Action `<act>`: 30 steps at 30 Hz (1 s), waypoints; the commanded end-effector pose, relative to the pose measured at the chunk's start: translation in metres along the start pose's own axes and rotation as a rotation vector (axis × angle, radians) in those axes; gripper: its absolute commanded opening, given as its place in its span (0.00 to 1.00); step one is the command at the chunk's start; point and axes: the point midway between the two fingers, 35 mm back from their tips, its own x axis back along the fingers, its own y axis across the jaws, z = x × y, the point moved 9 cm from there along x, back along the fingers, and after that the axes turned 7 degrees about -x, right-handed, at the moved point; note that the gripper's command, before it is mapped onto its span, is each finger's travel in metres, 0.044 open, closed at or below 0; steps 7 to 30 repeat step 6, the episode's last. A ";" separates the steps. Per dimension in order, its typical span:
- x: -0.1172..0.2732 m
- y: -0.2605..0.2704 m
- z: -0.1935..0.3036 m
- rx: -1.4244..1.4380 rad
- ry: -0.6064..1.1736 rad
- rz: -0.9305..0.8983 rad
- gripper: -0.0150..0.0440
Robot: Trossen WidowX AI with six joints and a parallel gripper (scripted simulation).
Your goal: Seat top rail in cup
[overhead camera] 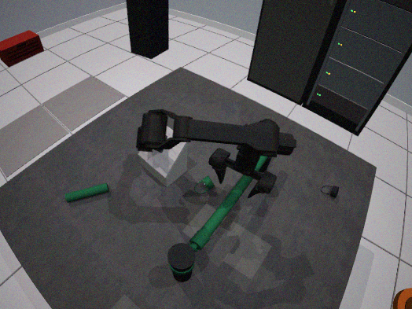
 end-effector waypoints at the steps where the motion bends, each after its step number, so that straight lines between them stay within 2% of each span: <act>1: 0.001 0.000 0.000 0.008 -0.002 -0.003 1.00; 30: 0.001 0.000 0.000 0.008 -0.002 -0.003 1.00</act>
